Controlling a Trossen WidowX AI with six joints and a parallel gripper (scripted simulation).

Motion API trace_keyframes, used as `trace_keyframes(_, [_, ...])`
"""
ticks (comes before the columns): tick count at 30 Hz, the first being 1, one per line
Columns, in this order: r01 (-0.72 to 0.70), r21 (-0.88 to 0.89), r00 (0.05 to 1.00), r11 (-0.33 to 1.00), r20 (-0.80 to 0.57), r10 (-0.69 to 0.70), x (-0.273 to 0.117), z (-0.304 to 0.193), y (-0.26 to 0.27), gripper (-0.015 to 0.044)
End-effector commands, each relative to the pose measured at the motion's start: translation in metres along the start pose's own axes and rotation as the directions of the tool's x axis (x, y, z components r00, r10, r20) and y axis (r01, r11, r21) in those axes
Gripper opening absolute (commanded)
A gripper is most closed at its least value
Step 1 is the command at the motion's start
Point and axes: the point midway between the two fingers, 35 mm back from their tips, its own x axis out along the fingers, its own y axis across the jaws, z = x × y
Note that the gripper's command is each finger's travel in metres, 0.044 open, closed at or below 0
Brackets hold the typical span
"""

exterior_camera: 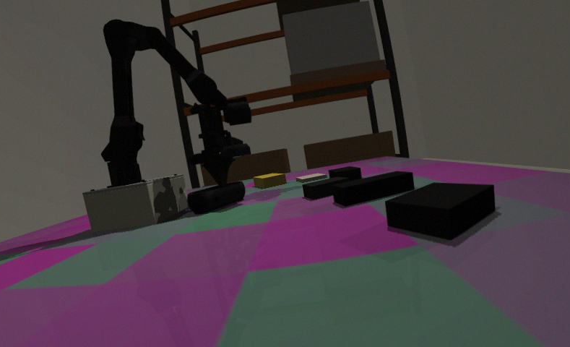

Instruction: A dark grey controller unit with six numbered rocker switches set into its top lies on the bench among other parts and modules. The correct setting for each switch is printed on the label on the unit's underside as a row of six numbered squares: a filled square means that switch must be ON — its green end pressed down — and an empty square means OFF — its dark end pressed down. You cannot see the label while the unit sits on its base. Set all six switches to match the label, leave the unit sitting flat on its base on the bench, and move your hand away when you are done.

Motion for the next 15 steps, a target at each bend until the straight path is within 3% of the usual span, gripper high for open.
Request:
trace_keyframes(1, [0.001,0.004,1.000,1.000,0.000,-0.001,0.001,0.000,0.000,0.0000])
trace_keyframes(6, [0.001,0.004,1.000,1.000,0.000,-0.001,-0.042,0.000,0.000,0.0000])
trace_keyframes(15, [0.002,-0.003,1.000,1.000,-0.002,-0.002,-0.047,-0.026,-0.007,0.0000])
